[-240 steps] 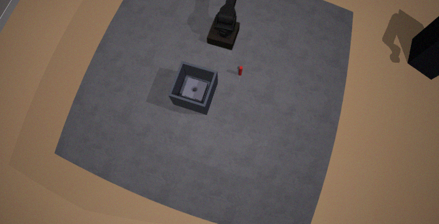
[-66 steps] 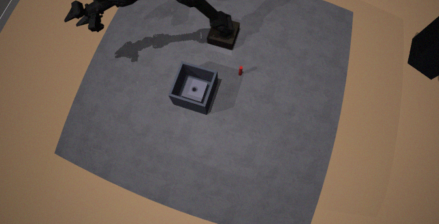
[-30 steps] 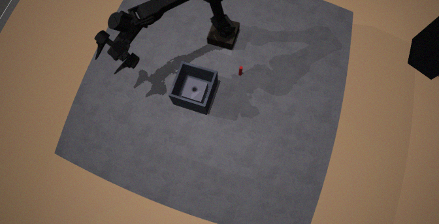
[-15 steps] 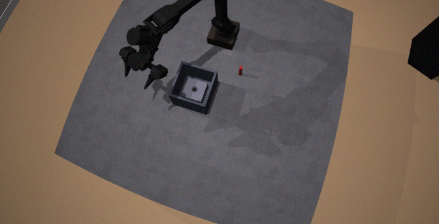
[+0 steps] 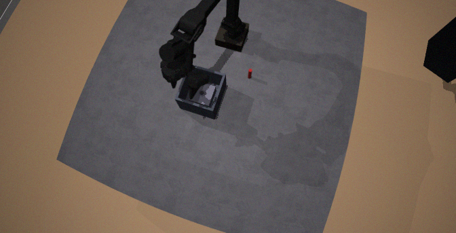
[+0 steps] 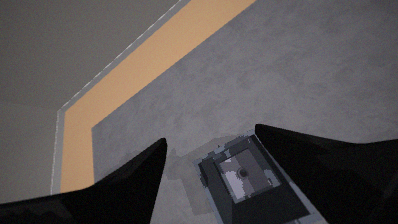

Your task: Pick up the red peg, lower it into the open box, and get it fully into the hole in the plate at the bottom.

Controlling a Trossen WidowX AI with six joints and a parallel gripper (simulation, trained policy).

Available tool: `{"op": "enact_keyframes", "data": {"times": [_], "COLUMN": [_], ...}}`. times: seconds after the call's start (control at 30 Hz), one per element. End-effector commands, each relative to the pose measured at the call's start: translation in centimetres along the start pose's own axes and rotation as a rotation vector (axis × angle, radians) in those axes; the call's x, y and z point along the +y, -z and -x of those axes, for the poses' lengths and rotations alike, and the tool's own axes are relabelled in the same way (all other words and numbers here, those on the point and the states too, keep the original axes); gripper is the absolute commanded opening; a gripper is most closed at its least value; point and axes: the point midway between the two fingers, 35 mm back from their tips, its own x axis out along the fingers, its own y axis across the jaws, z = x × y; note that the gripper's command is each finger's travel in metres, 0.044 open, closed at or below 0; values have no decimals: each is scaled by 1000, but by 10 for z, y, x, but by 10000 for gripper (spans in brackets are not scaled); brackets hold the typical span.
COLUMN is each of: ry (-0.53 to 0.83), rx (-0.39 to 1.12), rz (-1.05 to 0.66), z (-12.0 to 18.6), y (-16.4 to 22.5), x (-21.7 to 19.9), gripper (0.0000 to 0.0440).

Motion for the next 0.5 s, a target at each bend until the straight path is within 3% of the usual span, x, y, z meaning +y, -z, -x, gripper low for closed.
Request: {"op": "enact_keyframes", "data": {"times": [0.0, 0.47], "ry": [-32, -8], "rx": [105, 448], "rz": [-92, -338], "z": [-1, 7], "y": [35, 145], "x": [19, 59], "gripper": [434, 431]}}
